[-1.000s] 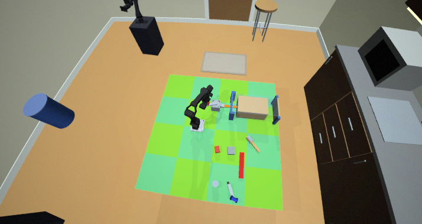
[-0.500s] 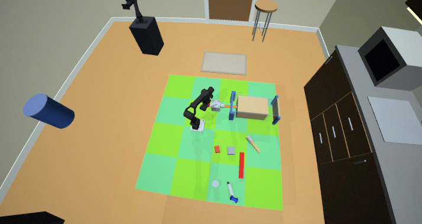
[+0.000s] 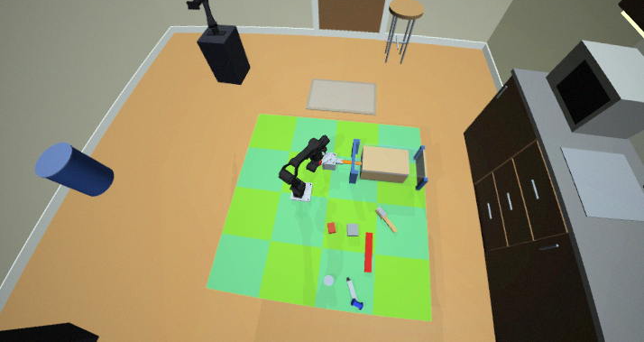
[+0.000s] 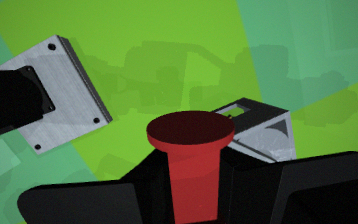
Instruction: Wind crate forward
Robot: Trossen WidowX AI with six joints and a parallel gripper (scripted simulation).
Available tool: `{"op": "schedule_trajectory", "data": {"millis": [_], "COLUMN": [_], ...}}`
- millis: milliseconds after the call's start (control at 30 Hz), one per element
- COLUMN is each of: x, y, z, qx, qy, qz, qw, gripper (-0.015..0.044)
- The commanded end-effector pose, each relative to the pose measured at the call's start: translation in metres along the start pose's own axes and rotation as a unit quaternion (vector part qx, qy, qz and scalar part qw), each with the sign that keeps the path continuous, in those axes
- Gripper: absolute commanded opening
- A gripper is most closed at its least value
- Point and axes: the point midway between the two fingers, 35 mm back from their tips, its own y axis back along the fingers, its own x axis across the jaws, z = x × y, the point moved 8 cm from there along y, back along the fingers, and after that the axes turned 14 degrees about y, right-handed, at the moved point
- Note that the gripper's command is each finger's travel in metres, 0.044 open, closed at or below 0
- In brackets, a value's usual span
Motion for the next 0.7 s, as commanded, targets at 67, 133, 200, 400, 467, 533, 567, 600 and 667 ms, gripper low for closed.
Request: {"op": "schedule_trajectory", "data": {"millis": [67, 133, 200, 400, 467, 533, 567, 600, 667], "x": [0.009, 0.01, 0.011, 0.015, 0.016, 0.017, 0.017, 0.018, 0.019], "y": [-0.001, -0.001, -0.001, 0.0, 0.0, 0.0, 0.0, 0.0, 0.0], "z": [-0.01, -0.012, -0.014, -0.02, -0.022, -0.025, -0.025, -0.027, -0.029], "qx": [0.011, 0.011, 0.011, 0.011, 0.011, 0.012, 0.012, 0.012, 0.012], "qy": [-0.005, -0.005, -0.005, -0.005, -0.005, -0.005, -0.005, -0.005, -0.005], "qz": [0.01, 0.01, 0.01, 0.01, 0.01, 0.01, 0.01, 0.01, 0.01], "qw": [1.0, 1.0, 1.0, 1.0, 1.0, 1.0, 1.0, 1.0, 1.0], "gripper": [0.0, 0.0, 0.0, 0.0, 0.0, 0.0, 0.0, 0.0, 0.0]}}
